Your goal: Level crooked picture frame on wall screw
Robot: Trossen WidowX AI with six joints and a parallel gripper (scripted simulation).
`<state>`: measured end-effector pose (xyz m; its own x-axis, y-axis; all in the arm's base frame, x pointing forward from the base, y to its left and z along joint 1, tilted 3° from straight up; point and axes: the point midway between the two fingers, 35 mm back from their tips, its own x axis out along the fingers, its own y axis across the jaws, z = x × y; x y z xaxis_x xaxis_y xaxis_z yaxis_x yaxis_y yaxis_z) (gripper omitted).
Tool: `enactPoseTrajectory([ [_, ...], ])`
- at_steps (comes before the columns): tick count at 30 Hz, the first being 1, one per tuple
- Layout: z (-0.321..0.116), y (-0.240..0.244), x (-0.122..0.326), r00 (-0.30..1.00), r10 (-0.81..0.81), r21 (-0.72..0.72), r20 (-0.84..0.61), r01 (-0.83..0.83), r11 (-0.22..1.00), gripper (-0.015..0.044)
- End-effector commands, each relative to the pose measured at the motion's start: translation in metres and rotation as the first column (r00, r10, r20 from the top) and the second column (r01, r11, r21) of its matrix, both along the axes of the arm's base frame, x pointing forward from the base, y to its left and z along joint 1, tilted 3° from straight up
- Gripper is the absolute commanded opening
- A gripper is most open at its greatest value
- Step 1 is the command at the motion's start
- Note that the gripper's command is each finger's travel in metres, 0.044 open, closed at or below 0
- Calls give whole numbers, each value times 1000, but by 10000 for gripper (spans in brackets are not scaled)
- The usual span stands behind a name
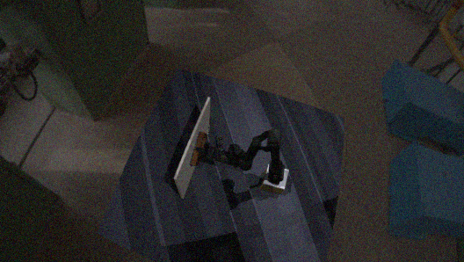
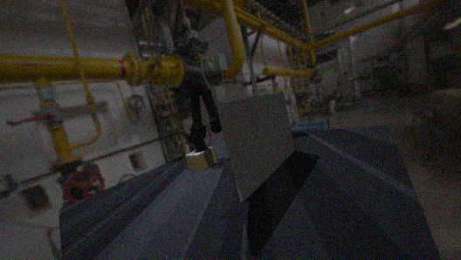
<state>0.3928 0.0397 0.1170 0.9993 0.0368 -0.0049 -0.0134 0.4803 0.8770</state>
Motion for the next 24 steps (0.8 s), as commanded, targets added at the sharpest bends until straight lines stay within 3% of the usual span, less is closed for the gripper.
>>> enactPoseTrajectory([
  [1,0,0,0,1000,2,-6,0,-2,1000,100],
  [7,0,0,0,1000,2,-6,0,-2,1000,60],
  [10,0,0,0,1000,2,-6,0,-2,1000,0],
  [24,2,1,0,1000,2,-6,0,-2,1000,0],
])
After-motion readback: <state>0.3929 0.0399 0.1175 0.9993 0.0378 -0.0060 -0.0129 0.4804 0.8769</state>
